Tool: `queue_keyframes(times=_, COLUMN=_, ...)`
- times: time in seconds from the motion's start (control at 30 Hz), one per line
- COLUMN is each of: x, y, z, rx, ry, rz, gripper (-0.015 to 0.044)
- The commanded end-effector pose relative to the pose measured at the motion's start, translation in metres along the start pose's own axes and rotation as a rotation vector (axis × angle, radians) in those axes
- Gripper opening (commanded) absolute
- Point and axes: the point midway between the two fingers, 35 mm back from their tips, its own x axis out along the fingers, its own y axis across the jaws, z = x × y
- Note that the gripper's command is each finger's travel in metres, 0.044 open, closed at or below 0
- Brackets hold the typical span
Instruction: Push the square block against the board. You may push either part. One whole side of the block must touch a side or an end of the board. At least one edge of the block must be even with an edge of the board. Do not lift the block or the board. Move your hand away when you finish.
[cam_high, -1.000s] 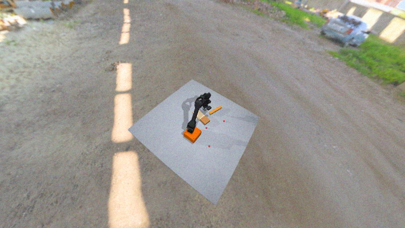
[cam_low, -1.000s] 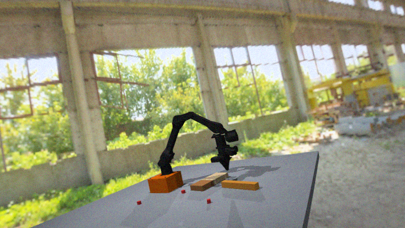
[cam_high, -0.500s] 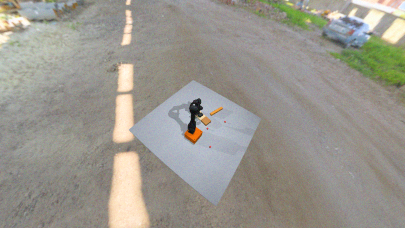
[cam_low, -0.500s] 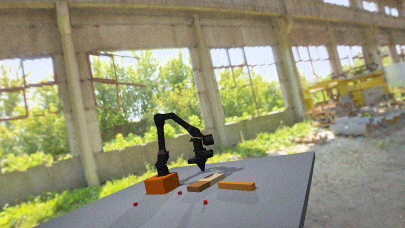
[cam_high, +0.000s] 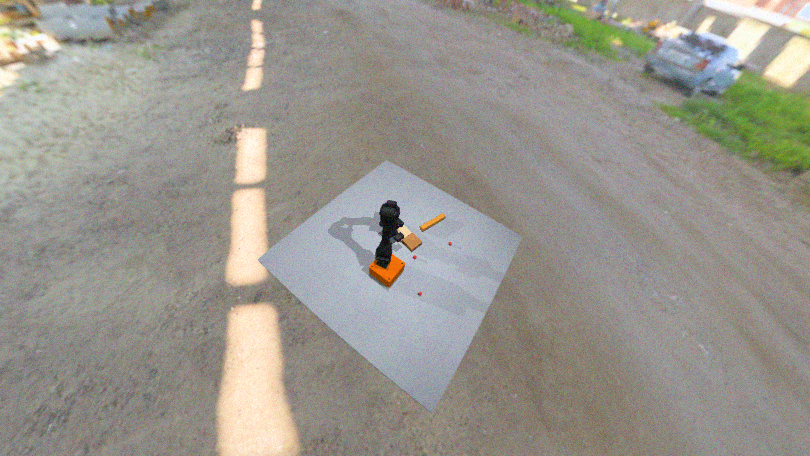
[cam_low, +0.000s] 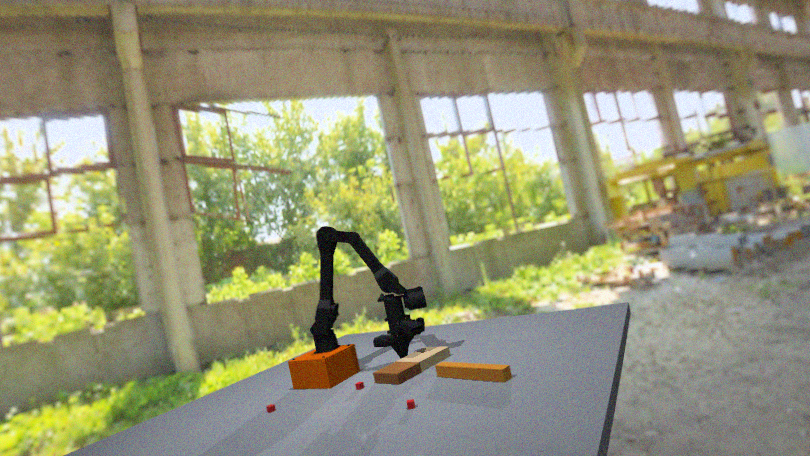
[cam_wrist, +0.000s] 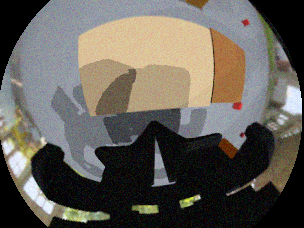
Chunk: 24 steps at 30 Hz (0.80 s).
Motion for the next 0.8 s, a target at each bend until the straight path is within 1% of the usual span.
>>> queue_keyframes(times=0.0, x=0.001, y=0.002, z=0.004, rx=0.003, ry=-0.005, rz=0.007, gripper=0.0000)
queue_keyframes(times=0.6, x=0.001, y=0.002, z=0.029, rx=0.003, ry=-0.007, rz=0.007, gripper=0.0000)
queue_keyframes(times=0.77, x=0.001, y=0.002, z=0.025, rx=0.003, ry=-0.007, rz=0.007, gripper=0.0000)
